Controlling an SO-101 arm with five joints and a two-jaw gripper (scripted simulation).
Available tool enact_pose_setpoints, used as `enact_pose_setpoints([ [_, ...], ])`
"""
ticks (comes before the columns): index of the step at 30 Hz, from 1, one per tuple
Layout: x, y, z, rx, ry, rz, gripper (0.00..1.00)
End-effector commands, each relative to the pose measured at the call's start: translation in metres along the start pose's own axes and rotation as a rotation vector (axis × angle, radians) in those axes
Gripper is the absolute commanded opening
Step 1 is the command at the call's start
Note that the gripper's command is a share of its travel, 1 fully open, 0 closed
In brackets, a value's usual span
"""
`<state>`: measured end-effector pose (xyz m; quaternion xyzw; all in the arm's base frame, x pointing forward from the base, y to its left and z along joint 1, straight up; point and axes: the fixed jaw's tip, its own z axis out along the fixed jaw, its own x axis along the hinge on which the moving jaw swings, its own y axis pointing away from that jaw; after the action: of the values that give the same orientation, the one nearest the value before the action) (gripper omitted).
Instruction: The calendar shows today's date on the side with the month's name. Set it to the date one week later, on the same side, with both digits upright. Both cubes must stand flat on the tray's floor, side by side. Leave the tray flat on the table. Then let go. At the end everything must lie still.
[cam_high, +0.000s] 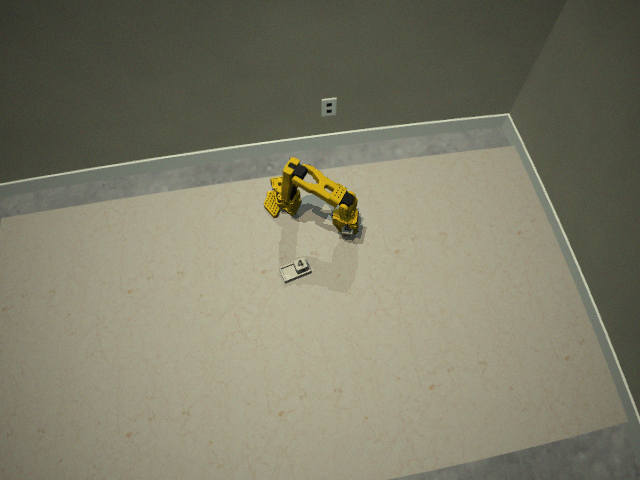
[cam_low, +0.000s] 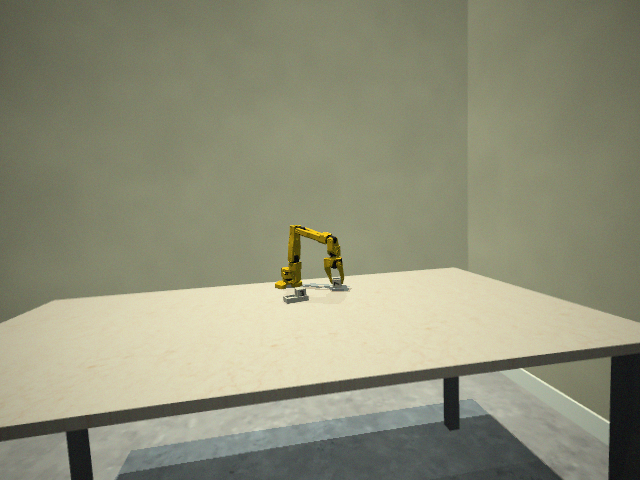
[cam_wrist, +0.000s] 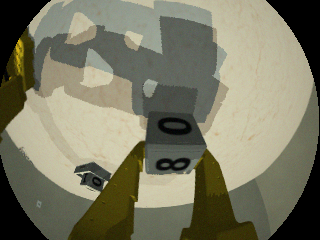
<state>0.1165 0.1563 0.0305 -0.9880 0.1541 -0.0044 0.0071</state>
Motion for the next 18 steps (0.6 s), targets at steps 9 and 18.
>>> enact_pose_setpoints([
  [9,-0.0008,-0.0031,0.0022,0.021,0.005,-0.001,0.00],
  [18,-0.0008,-0.0031,0.0041,0.021,0.005,-0.001,0.00],
])
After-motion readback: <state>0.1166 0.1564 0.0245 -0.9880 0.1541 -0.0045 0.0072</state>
